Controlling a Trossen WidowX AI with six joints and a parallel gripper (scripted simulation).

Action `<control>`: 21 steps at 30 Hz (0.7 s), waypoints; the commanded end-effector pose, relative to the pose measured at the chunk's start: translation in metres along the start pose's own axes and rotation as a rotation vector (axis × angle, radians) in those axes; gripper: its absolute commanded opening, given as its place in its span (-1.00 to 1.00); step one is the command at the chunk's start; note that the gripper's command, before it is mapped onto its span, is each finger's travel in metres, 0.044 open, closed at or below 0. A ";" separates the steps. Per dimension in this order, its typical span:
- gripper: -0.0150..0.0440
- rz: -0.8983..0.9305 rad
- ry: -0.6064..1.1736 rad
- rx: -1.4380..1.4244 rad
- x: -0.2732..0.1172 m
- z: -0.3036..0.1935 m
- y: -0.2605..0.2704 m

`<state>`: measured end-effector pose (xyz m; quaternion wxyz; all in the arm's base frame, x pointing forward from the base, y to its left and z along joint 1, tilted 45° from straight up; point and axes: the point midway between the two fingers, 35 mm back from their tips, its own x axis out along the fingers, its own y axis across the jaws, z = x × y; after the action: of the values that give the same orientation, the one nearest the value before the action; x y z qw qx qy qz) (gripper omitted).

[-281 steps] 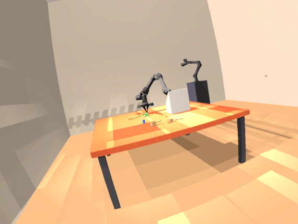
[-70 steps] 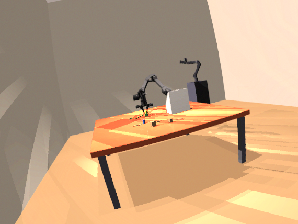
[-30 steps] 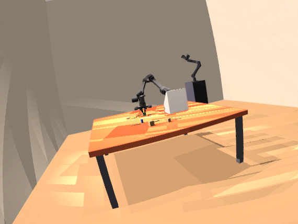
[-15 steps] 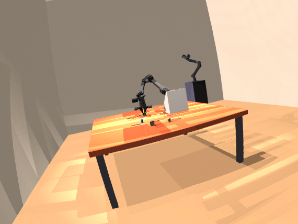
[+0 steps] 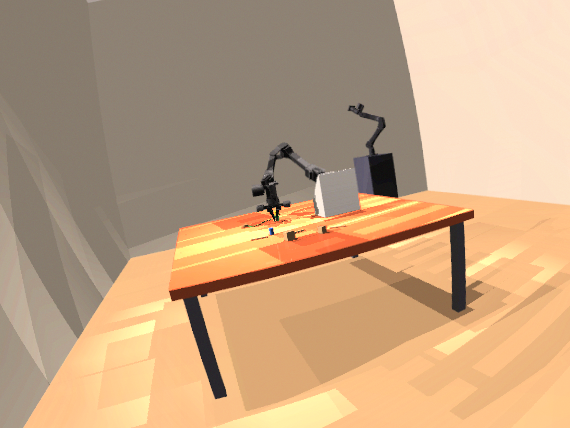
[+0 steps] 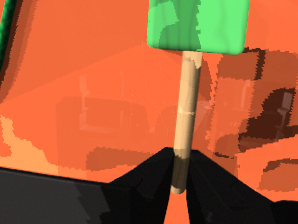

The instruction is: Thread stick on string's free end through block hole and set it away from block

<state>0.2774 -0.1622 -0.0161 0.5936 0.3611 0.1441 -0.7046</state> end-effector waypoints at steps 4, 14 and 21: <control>-0.49 0.000 -0.003 -0.006 0.000 -0.010 -0.001; -0.49 0.003 -0.001 -0.049 0.000 -0.026 -0.002; -0.49 0.006 0.001 -0.073 -0.001 -0.037 -0.003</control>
<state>0.2859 -0.1399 -0.0387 0.6075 0.3433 0.1678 -0.6964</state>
